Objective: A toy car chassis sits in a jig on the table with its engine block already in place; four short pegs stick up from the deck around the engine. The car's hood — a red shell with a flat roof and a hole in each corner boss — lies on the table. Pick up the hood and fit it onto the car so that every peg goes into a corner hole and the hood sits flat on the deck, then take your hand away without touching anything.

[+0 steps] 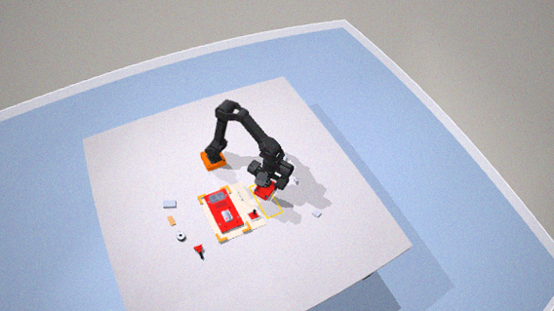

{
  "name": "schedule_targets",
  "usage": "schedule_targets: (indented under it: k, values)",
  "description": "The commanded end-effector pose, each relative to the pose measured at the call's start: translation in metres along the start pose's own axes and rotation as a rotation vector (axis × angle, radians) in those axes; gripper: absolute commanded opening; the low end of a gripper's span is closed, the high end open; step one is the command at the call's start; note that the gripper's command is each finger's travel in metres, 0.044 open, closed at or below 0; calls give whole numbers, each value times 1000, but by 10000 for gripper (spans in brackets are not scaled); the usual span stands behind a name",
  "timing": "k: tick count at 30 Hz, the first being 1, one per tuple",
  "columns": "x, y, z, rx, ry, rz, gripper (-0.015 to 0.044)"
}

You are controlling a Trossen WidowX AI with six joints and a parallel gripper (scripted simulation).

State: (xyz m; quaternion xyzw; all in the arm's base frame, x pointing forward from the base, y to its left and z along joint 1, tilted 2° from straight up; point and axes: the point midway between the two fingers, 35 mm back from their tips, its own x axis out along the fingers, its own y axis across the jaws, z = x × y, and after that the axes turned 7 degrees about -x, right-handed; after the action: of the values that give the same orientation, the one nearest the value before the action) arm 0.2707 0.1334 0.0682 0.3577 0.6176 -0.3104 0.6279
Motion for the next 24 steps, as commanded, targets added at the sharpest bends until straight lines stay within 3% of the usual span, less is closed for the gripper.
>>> schedule_targets:
  k: [1, 24]
  values:
    - [6, -3, 0, 5, -4, -10, 440]
    - [15, -5, -1, 5, -4, -11, 440]
